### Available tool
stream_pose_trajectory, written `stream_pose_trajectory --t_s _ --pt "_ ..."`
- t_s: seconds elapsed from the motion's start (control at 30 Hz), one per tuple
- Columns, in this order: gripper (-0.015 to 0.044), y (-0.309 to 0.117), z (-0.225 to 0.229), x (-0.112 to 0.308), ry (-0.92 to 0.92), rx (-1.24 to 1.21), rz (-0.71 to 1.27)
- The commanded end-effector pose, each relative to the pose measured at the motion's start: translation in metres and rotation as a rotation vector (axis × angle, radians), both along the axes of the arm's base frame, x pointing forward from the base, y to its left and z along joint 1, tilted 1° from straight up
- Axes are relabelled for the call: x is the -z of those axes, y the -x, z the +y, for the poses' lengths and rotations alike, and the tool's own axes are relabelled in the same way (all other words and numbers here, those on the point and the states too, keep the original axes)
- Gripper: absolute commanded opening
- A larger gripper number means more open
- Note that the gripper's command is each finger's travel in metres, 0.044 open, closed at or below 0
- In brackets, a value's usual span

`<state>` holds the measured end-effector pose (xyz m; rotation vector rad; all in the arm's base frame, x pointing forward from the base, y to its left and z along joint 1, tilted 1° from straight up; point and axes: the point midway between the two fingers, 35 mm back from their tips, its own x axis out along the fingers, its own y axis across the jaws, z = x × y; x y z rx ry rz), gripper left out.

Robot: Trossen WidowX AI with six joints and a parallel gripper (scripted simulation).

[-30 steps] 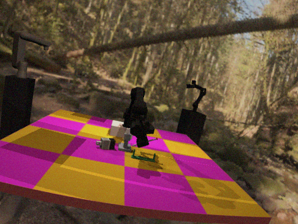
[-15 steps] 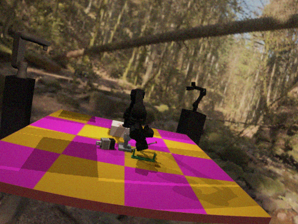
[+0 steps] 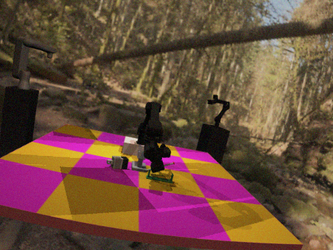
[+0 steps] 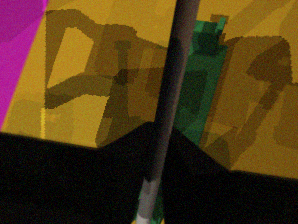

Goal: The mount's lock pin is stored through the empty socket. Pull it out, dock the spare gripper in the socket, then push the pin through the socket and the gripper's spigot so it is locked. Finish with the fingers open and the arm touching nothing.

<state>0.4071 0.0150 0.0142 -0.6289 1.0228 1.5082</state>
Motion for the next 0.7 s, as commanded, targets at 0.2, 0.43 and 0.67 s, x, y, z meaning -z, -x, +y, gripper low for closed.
stream_pose_trajectory --t_s 0.2,0.43,0.67 --pt "0.0 0.0007 0.0005 0.0125 0.0 0.0 0.0" --pt "0.0 0.0009 0.0005 0.0148 -0.002 0.001 -0.002" --pt "0.0 0.001 0.0005 0.0172 -0.005 0.006 -0.004"
